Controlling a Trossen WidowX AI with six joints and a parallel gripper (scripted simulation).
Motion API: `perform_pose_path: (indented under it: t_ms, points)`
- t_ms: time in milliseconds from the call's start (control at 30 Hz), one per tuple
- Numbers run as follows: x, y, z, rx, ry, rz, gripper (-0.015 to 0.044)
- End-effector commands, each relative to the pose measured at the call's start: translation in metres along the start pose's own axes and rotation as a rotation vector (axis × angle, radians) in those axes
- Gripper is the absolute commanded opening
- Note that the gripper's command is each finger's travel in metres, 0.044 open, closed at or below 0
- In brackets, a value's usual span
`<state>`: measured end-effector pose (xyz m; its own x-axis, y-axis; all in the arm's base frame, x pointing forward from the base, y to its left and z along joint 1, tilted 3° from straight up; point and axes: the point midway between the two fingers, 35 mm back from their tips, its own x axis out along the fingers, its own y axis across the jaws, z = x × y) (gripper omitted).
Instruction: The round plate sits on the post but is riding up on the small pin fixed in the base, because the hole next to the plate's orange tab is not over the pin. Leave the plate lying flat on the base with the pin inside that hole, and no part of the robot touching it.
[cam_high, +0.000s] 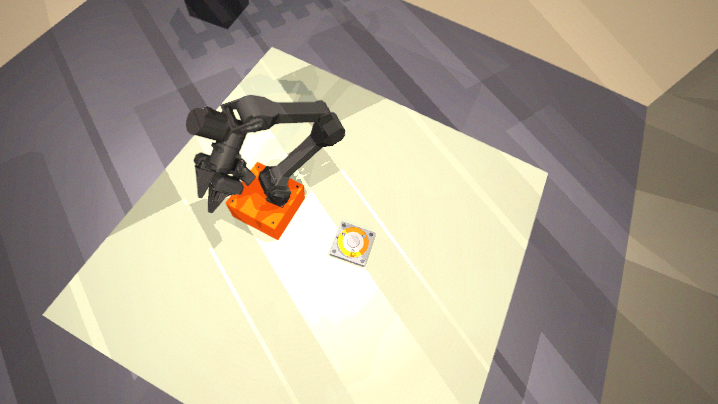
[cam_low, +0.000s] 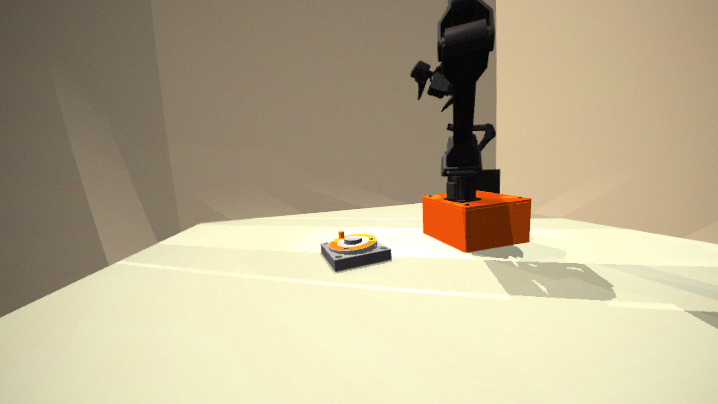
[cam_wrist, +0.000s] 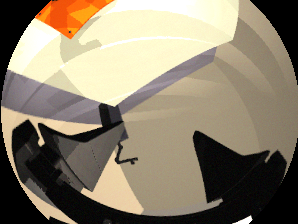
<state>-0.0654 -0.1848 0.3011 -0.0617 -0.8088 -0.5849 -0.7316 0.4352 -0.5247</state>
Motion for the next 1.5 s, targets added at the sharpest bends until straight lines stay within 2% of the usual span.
perform_pose_path:
  t_ms: [0, 300, 467, 600, 767, 833, 1000, 1133, 1300, 1367, 1467]
  points:
    - [0.001, -0.001, 0.0, 0.007, -0.006, -0.003, 0.0374]
    - [0.054, -0.036, 0.029, 0.288, -0.288, -0.034, 0.0138]
    - [0.082, -0.066, 0.064, 0.417, -0.471, 0.012, 0.0006]
    - [0.095, -0.081, 0.087, 0.483, -0.553, 0.064, 0.0]
    - [0.112, -0.109, 0.144, 0.604, -0.683, 0.216, 0.0]
    - [0.112, -0.11, 0.152, 0.603, -0.684, 0.237, 0.0]
    - [0.115, -0.127, 0.211, 0.673, -0.736, 0.394, 0.0]
    - [0.113, -0.134, 0.245, 0.704, -0.745, 0.48, 0.0]
    - [0.1, -0.139, 0.318, 0.754, -0.719, 0.655, 0.0]
    - [0.097, -0.138, 0.329, 0.759, -0.71, 0.677, 0.0]
    - [0.083, -0.132, 0.372, 0.78, -0.662, 0.764, 0.0]
